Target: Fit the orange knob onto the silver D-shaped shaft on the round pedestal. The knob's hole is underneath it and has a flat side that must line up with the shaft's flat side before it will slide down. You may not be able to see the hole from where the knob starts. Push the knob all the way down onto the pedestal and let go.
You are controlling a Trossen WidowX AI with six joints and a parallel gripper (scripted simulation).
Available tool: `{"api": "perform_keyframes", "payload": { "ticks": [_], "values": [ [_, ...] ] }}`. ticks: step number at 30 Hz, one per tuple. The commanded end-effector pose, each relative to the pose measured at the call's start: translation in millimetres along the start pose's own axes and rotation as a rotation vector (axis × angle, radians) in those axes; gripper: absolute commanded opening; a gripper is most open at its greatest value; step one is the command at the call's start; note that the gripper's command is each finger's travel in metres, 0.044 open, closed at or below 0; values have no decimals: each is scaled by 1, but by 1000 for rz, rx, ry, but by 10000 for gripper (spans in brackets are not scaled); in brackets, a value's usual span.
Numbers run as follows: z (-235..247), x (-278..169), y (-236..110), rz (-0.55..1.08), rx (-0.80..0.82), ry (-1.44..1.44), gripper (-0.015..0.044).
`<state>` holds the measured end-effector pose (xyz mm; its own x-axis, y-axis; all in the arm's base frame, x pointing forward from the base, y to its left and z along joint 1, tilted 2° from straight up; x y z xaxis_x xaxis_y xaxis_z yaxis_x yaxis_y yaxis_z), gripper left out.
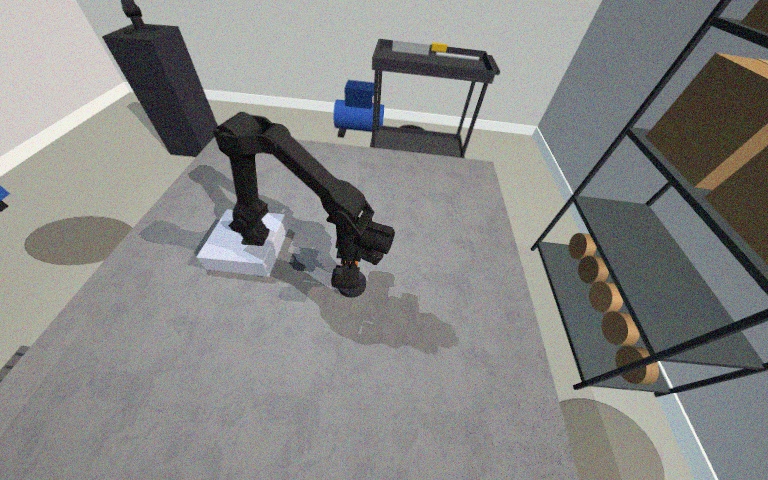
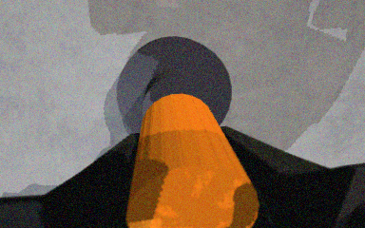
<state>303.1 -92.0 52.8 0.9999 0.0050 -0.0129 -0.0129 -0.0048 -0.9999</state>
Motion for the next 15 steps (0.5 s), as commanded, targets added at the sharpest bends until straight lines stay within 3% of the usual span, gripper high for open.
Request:
{"api": "perform_keyframes", "payload": {
  "ticks": [1, 5, 15],
  "values": [
    [-1, 1, -3, -4, -4, -51, 0],
    [-1, 3, -3, -4, -5, -196, 0],
    [-2, 5, 2, -4, -5, -206, 0]
  ]
}}
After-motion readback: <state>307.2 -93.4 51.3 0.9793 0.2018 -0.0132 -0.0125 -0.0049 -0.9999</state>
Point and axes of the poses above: the point midway between the two fingers, 35 mm back from their tips, its own y axis out along the fingers, its own z axis across the jaws, x = y × z, the point moved 2 cm from there along -y, back along the fingers
